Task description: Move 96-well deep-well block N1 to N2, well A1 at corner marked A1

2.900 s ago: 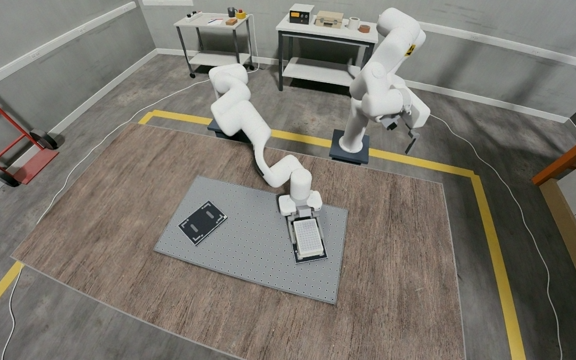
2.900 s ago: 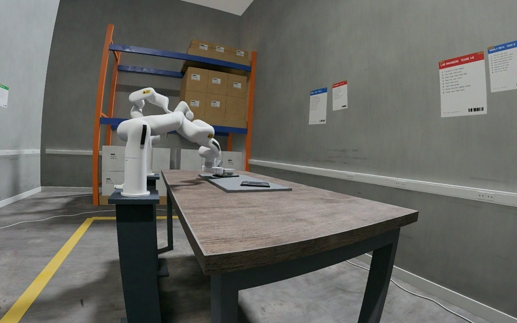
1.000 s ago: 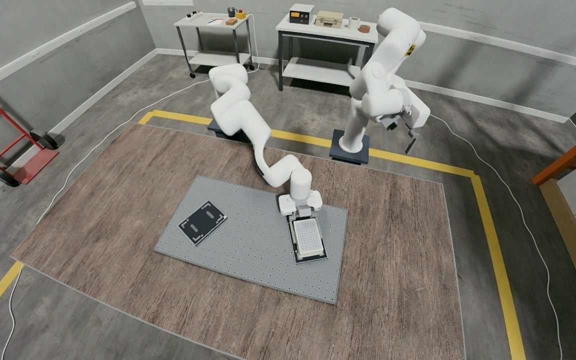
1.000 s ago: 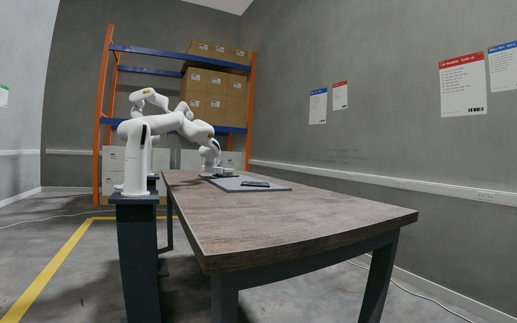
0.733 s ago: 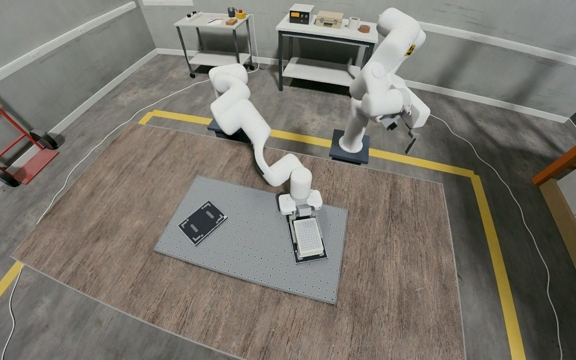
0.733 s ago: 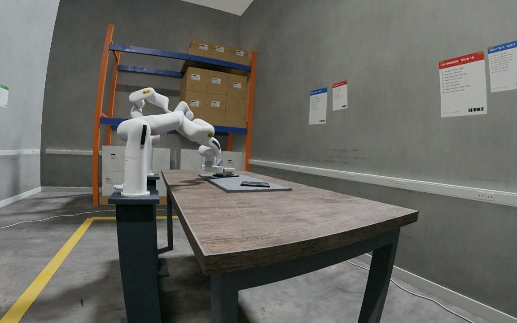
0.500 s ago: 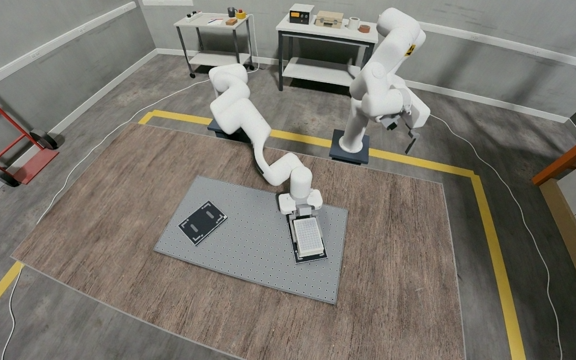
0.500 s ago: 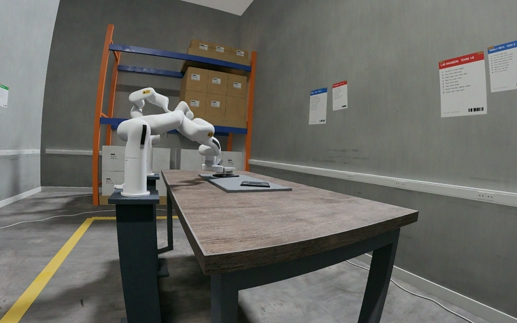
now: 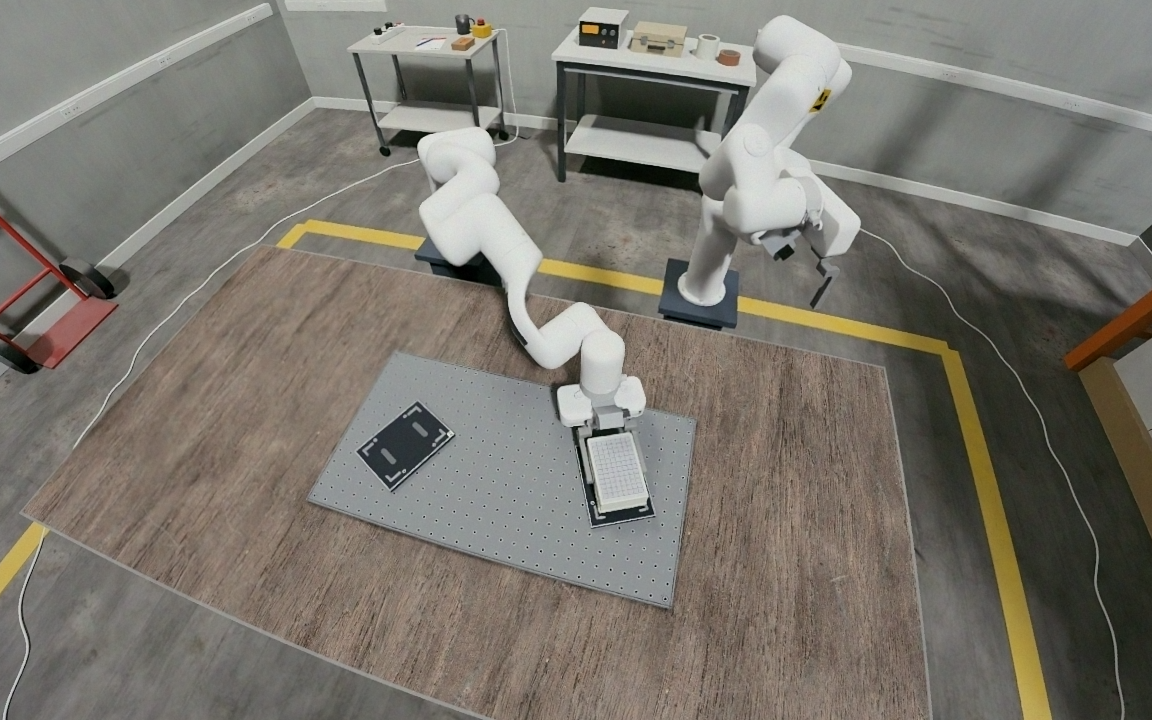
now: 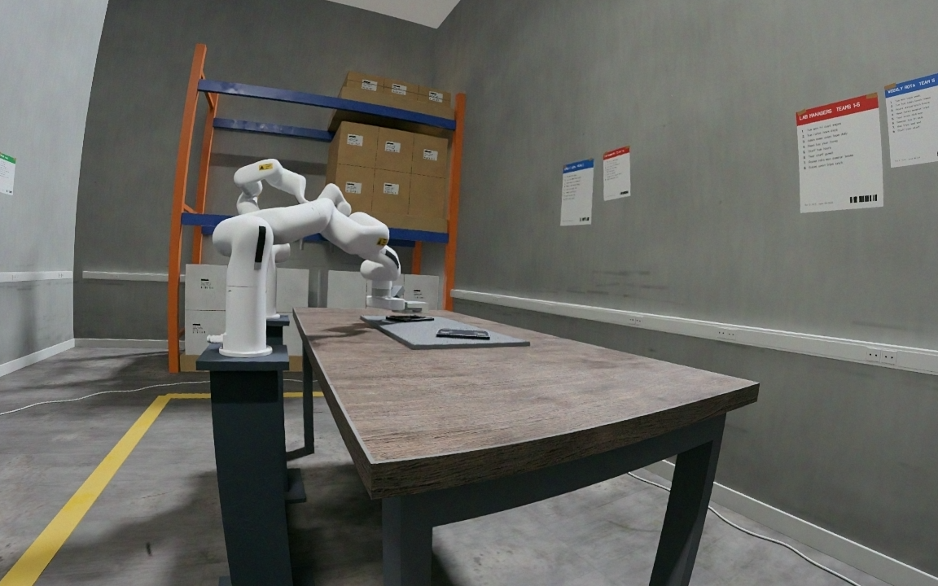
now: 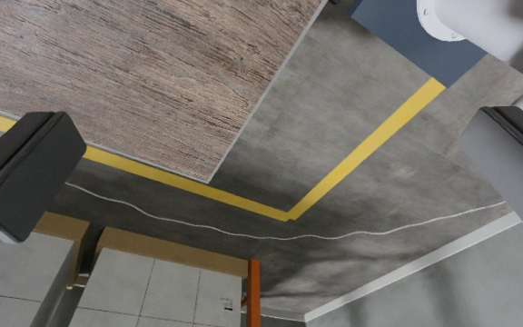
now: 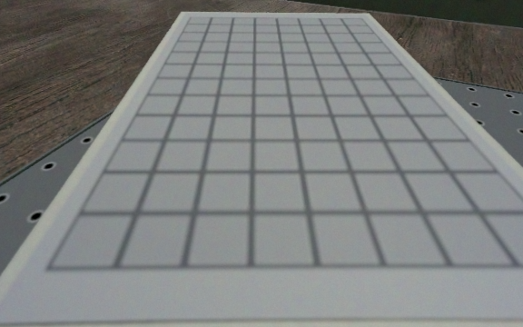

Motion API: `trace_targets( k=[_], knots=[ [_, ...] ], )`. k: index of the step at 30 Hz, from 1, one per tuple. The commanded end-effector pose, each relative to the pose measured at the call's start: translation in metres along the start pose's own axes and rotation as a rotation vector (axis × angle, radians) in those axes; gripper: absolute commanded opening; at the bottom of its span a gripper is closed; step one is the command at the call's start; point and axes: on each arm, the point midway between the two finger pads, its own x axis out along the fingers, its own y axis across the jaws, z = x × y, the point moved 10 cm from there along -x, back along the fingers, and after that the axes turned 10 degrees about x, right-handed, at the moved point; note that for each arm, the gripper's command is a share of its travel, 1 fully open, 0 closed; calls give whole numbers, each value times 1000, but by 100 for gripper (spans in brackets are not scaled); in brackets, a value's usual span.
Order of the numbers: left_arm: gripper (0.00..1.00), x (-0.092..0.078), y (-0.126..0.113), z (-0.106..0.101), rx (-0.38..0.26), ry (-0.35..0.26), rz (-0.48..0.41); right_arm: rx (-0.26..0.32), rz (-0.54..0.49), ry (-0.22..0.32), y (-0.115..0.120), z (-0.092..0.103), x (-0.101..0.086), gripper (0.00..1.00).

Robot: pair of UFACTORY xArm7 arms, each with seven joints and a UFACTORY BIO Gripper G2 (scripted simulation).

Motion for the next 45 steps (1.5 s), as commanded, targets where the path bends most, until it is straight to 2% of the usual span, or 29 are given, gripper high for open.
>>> trace_targets(
  k=[1, 6, 45],
  knots=[
    [100, -1, 0, 0, 0, -1, 3, 3, 0, -5, 1, 4, 1, 0],
    [100, -1, 0, 0, 0, -1, 3, 3, 0, -5, 1, 4, 1, 0],
    [100, -1, 0, 0, 0, -1, 3, 3, 0, -5, 11, 61, 1, 0]
  ],
)
